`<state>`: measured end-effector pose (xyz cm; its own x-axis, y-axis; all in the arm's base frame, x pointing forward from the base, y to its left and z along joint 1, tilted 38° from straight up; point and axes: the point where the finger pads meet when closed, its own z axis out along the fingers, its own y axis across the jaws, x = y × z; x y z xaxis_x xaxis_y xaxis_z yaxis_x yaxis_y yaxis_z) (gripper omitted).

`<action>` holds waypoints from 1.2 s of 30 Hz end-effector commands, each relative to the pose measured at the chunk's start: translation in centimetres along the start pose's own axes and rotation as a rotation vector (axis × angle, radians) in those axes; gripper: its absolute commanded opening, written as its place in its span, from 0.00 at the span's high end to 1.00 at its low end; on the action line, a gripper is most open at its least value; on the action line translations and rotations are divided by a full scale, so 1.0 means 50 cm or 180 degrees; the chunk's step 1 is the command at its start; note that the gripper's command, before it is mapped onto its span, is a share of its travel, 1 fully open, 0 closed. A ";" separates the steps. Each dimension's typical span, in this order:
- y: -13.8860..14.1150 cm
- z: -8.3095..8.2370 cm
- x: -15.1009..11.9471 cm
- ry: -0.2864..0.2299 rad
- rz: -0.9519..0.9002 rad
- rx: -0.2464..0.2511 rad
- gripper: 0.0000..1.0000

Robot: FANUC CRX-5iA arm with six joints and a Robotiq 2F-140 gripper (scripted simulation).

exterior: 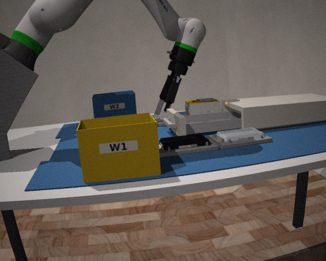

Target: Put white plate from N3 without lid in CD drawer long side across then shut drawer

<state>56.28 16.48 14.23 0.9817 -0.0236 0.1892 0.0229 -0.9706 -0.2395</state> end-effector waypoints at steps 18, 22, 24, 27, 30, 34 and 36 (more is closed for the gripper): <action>0.000 0.005 0.003 0.0001 0.0000 0.0000 0.38; 0.000 0.005 0.003 0.0001 0.0000 0.0000 0.40; 0.000 0.005 0.003 0.0001 0.0000 0.0000 0.41; 0.000 0.005 0.003 0.0001 0.0000 0.0000 0.41; 0.000 0.005 0.003 0.0001 0.0000 0.0000 0.43; 0.000 0.005 0.003 0.0001 0.0000 0.0000 0.45; 0.000 0.005 0.003 0.0001 0.0000 0.0000 1.00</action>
